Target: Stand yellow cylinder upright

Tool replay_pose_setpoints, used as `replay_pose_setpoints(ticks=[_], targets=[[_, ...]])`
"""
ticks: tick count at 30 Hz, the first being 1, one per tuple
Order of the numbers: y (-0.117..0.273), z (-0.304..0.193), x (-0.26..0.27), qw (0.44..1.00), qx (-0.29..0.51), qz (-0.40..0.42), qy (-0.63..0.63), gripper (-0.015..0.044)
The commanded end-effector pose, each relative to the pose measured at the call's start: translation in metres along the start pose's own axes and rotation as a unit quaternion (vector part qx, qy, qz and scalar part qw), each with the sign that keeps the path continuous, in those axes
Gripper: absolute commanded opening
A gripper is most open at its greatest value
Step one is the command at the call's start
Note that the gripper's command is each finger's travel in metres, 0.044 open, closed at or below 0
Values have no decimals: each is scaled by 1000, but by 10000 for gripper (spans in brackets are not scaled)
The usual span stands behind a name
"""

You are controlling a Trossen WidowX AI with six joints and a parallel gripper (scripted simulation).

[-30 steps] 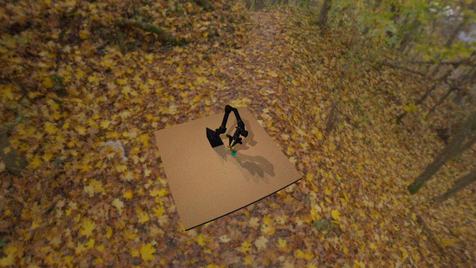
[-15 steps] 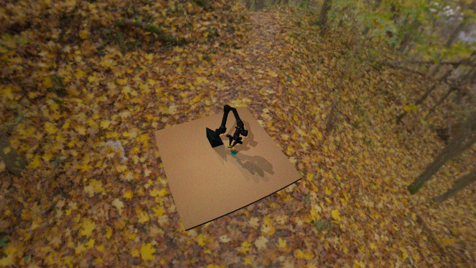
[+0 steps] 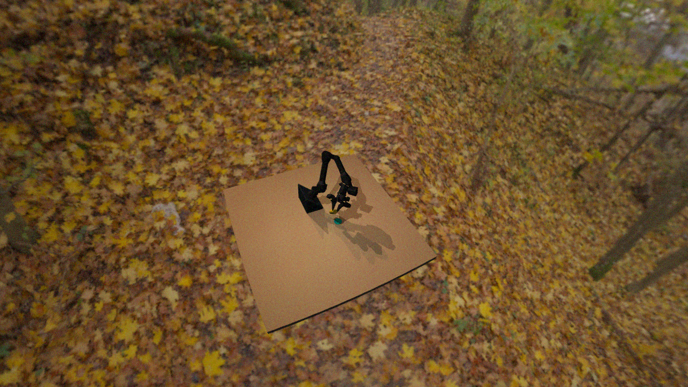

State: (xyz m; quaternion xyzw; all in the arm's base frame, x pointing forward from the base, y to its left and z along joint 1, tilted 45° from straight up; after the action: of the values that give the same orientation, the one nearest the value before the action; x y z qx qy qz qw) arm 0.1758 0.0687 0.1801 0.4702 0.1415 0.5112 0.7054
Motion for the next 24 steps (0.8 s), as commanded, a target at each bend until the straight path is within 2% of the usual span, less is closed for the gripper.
replay_pose_setpoints(ticks=[1,24], targets=[[0,-2,-1,1000,-10,2,-5,105],[4,-8,-1,996,-72,32,-41,105]])
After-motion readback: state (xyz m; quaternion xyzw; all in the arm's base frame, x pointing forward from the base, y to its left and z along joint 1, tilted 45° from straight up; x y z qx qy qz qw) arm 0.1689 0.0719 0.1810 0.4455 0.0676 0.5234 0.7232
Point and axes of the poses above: the point midway between the two fingers, 35 mm back from their tips, its own y axis back along the fingers, its own x axis across the jaws, z = x × y, the point moved 7 cm from there along y, back along the fingers, and after that the axes turned 11 degrees about -y, right-handed, at the moved point
